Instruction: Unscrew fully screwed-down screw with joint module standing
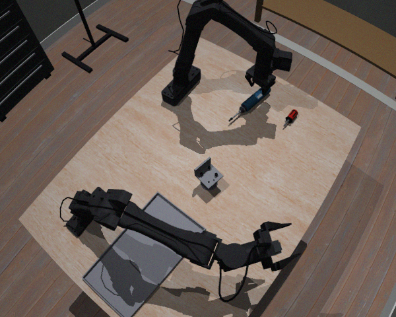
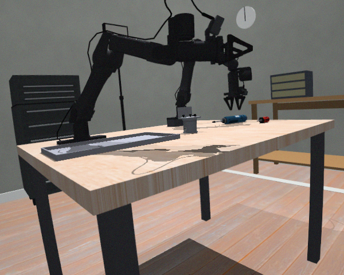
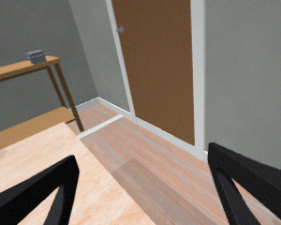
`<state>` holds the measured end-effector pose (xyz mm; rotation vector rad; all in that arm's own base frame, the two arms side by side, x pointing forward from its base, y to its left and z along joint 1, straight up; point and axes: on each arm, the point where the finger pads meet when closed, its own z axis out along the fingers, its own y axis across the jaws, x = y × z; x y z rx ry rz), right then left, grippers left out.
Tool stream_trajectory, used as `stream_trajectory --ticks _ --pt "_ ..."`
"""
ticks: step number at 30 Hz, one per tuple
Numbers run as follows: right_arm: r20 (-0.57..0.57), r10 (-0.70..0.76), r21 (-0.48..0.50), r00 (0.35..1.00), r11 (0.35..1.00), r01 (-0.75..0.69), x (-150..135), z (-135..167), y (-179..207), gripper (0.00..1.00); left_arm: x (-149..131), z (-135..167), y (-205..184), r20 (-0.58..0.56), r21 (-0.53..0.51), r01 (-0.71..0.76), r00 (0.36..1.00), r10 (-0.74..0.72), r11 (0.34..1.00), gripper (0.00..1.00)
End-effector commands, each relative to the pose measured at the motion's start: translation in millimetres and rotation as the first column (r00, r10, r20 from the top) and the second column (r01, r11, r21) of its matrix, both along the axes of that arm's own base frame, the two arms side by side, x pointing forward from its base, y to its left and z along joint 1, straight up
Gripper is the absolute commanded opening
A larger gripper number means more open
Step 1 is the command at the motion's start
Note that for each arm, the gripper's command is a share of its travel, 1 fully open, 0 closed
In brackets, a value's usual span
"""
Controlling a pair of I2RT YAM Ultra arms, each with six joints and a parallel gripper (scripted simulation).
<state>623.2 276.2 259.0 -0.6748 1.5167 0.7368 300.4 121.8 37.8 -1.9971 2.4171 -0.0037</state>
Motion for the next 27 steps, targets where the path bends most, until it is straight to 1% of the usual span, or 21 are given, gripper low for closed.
stream_trajectory --ticks 1,6,7,12,18,23,24,27 --pt "0.007 0.004 0.004 1.000 1.000 -0.004 -1.4 7.9 -0.1 0.86 0.8 4.2 0.3 0.005 0.002 0.002 1.000 -0.002 1.000 0.65" --pt "0.007 0.004 0.004 1.000 1.000 -0.004 -1.4 7.9 -0.1 0.86 0.8 4.2 0.3 0.005 0.002 0.002 1.000 -0.002 1.000 0.65" --pt "0.007 0.004 0.004 1.000 1.000 -0.004 -1.4 7.9 -0.1 0.86 7.9 16.7 -4.6 0.038 0.001 0.043 0.998 -0.043 0.999 0.65" --pt "0.007 0.004 0.004 1.000 1.000 -0.004 -1.4 7.9 -0.1 0.86 11.0 25.4 -15.9 0.068 -0.018 0.159 0.985 -0.158 0.987 0.65" --pt "0.007 0.004 0.004 1.000 1.000 -0.004 -1.4 7.9 -0.1 0.86 14.7 35.9 -29.5 0.107 -0.035 0.297 0.950 -0.292 0.954 0.65" --pt "0.007 0.004 0.004 1.000 1.000 -0.004 -1.4 7.9 -0.1 0.86 12.7 28.9 -26.7 0.089 -0.048 0.286 0.955 -0.282 0.957 0.65" --pt "0.007 0.004 0.004 1.000 1.000 -0.004 -1.4 7.9 -0.1 0.86 15.0 37.8 -31.8 0.114 -0.036 0.320 0.943 -0.314 0.947 0.65" --pt "0.007 0.004 0.004 1.000 1.000 -0.004 -1.4 7.9 -0.1 0.86 15.7 43.5 -38.9 0.135 -0.039 0.387 0.916 -0.378 0.921 0.65"
